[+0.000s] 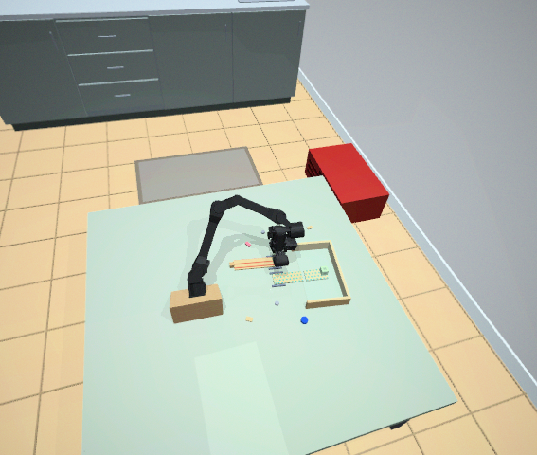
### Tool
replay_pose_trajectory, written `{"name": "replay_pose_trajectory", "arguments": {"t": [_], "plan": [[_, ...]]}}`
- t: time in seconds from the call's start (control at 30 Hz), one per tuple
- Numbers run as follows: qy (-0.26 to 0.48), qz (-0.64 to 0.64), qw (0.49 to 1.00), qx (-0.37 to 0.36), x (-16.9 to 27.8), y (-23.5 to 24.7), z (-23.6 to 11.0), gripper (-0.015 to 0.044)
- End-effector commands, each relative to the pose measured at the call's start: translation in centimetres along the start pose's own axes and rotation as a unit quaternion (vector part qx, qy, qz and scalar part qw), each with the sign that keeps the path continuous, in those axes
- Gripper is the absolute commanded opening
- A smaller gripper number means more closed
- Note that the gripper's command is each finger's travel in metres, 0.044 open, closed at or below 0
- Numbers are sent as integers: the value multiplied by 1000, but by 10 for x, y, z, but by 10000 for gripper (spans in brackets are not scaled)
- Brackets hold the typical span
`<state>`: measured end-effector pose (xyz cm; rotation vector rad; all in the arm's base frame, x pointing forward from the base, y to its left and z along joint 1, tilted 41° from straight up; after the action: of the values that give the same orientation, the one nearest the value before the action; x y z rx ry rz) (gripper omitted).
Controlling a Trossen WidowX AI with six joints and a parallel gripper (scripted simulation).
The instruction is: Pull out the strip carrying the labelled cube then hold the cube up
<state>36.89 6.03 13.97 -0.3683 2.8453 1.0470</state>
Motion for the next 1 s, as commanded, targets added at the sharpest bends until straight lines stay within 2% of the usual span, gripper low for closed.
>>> {"name": "replay_pose_trajectory", "arguments": {"t": [0.0, 0.77, 0.97], "plan": [[4, 0, 1000, -2, 8, 0, -1, 0], [7, 2, 1000, -2, 86, -9, -1, 0], [7, 2, 1000, -2, 88, -10, -9, 0]]}}
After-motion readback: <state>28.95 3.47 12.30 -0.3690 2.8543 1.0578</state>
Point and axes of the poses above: the point midway between the two fingers, 35 mm back from their tips, its own z axis out along the fingers, its own y axis across the jaws, x = y × z, the point moved 5 cm from there along -z, back along the fingers, and after that the axes turned 15 degrees about -z, right-handed, at the moved point
